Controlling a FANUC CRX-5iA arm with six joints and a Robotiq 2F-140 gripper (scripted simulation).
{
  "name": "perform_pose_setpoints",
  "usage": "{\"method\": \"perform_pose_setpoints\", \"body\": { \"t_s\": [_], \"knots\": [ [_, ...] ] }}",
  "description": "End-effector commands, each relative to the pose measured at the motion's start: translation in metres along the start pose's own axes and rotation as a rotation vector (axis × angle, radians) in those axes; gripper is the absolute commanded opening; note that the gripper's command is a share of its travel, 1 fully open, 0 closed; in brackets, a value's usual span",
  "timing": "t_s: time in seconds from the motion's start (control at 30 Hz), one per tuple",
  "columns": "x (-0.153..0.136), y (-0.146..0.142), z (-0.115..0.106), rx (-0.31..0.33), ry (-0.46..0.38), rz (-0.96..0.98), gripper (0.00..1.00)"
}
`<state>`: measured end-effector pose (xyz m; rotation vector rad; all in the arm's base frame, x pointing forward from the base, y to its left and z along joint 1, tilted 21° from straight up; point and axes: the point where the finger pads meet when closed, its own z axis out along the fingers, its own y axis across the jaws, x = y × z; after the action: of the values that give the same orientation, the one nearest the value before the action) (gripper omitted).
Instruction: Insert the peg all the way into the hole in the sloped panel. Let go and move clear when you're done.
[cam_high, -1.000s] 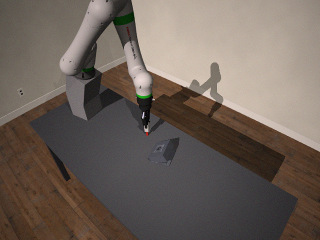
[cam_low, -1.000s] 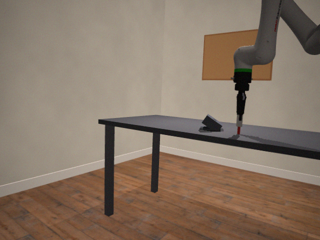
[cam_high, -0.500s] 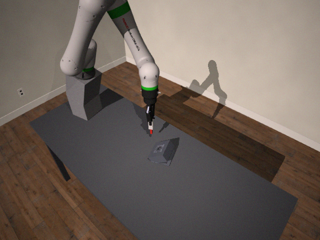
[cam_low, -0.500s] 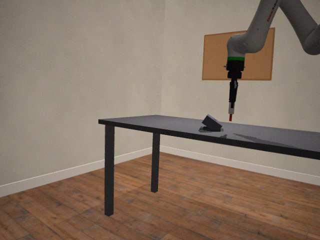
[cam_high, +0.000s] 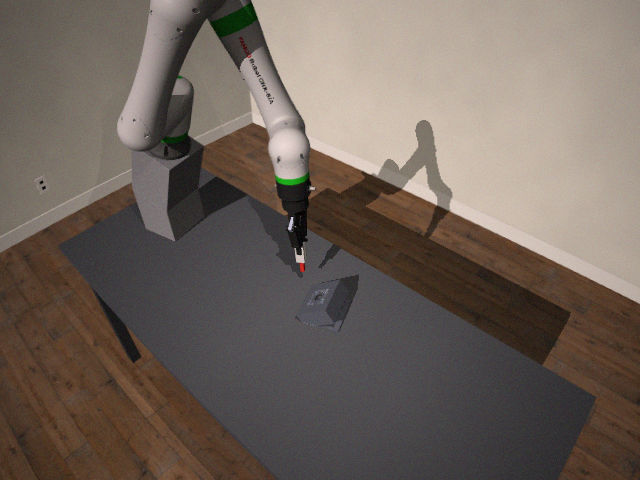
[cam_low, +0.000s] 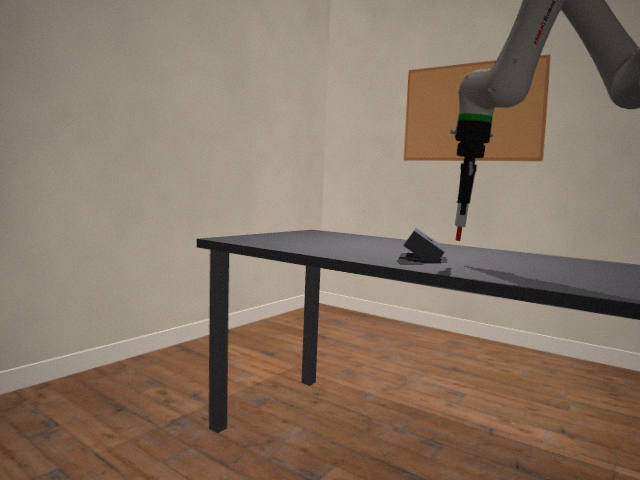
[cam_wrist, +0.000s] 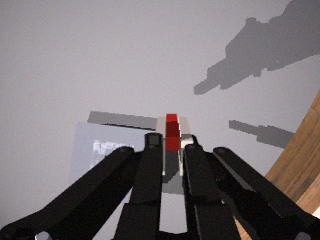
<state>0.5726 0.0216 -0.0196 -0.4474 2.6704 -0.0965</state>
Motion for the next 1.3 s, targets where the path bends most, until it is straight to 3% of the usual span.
{"method": "perform_pose_setpoints", "body": {
  "t_s": [0.0,1.27],
  "knots": [
    [0.000,-0.004,0.000,-0.007,-0.022,0.004,0.00],
    [-0.001,-0.049,-0.015,-0.053,-0.285,0.057,0.00]
  ]
}}
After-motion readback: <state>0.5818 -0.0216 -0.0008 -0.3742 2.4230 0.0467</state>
